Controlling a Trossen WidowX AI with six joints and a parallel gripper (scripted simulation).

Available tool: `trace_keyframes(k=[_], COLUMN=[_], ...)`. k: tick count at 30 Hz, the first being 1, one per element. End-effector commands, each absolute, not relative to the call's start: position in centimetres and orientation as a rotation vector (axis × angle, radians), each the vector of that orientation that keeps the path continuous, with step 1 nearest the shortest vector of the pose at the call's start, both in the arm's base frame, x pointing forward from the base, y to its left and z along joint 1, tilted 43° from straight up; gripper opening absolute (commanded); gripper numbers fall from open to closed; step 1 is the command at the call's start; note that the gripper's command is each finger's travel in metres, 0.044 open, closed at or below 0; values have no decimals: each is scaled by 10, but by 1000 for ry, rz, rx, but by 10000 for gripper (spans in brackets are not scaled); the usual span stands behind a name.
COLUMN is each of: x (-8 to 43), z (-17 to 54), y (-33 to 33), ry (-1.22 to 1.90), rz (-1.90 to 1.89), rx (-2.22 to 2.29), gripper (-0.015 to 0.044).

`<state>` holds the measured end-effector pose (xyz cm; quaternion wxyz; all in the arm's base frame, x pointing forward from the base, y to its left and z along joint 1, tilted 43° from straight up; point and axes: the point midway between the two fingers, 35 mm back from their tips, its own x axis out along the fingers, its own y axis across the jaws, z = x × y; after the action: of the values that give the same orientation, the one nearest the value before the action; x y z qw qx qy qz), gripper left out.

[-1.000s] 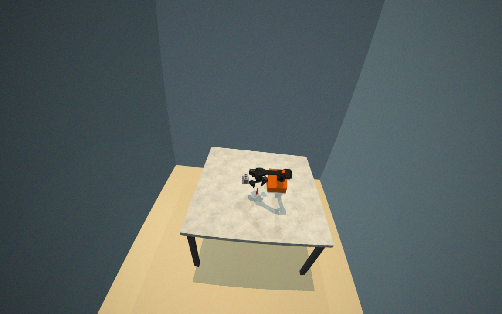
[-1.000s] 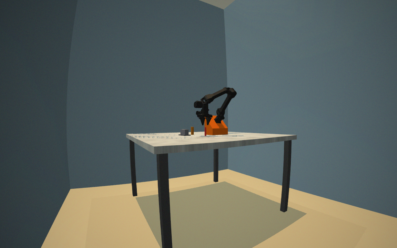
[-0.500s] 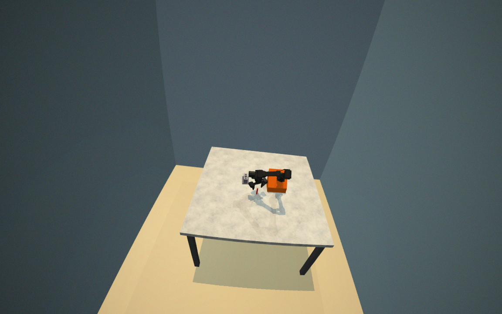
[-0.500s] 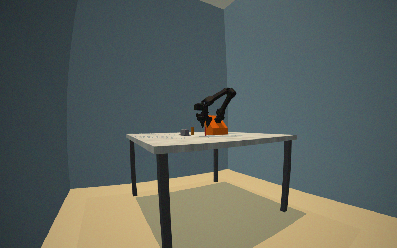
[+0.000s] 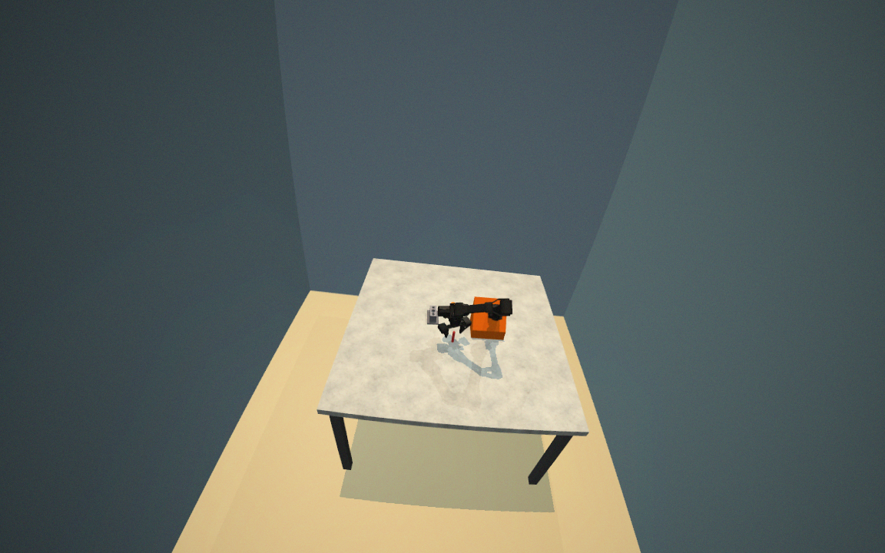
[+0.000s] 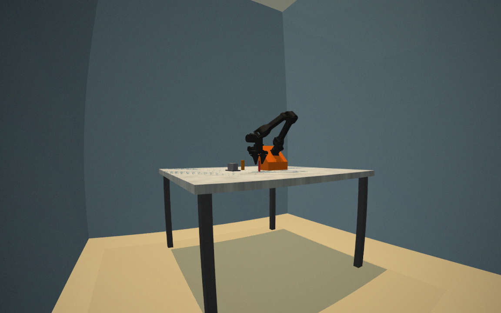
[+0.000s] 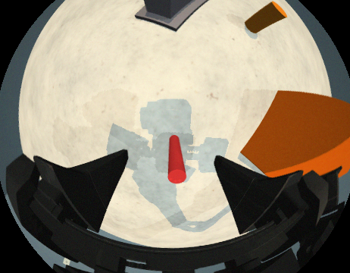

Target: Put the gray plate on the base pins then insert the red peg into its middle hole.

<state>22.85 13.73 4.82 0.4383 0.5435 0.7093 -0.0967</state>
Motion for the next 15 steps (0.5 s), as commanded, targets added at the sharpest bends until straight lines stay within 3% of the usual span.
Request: trace_keyframes(k=[1, 5, 15], x=[226, 225, 225], z=[42, 39, 39], y=[142, 145, 145], ry=[1771, 1772, 1772], rz=[-249, -249, -249], rx=[1353, 1354, 1354], gripper=[440, 440, 177])
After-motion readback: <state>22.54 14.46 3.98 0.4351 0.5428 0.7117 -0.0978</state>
